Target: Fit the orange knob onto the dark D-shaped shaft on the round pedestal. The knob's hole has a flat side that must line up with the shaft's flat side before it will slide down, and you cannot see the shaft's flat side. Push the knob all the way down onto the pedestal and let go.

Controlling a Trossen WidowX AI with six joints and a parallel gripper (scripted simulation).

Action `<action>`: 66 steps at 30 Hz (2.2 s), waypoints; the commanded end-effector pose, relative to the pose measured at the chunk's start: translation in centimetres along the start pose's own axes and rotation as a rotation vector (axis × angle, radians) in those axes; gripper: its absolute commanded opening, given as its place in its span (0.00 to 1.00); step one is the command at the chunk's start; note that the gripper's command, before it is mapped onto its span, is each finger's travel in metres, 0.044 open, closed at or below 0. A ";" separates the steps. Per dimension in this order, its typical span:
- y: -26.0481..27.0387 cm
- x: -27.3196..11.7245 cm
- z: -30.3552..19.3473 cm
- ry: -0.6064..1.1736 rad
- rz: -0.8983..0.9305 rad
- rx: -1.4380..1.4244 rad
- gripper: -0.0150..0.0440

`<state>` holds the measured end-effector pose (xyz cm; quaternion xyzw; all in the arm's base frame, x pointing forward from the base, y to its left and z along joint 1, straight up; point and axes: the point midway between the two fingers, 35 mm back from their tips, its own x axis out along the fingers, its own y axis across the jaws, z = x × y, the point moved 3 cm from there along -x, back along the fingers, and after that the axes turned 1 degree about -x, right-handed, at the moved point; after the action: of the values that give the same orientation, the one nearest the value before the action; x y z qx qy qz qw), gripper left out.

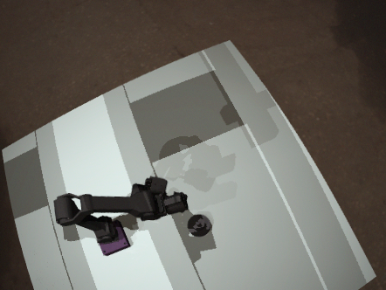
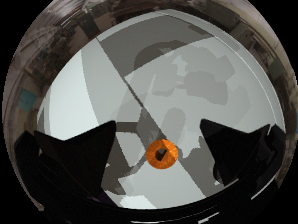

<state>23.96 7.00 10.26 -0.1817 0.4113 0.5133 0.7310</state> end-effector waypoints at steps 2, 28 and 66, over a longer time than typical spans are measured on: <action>1.1 -1.7 1.8 0.429 -0.071 -0.011 1.00; 1.8 -3.6 3.1 0.503 -0.451 0.875 1.00; 0.5 2.1 -0.9 0.492 -0.468 0.933 1.00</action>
<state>23.41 7.88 8.81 -0.0410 0.6980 0.0490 0.7133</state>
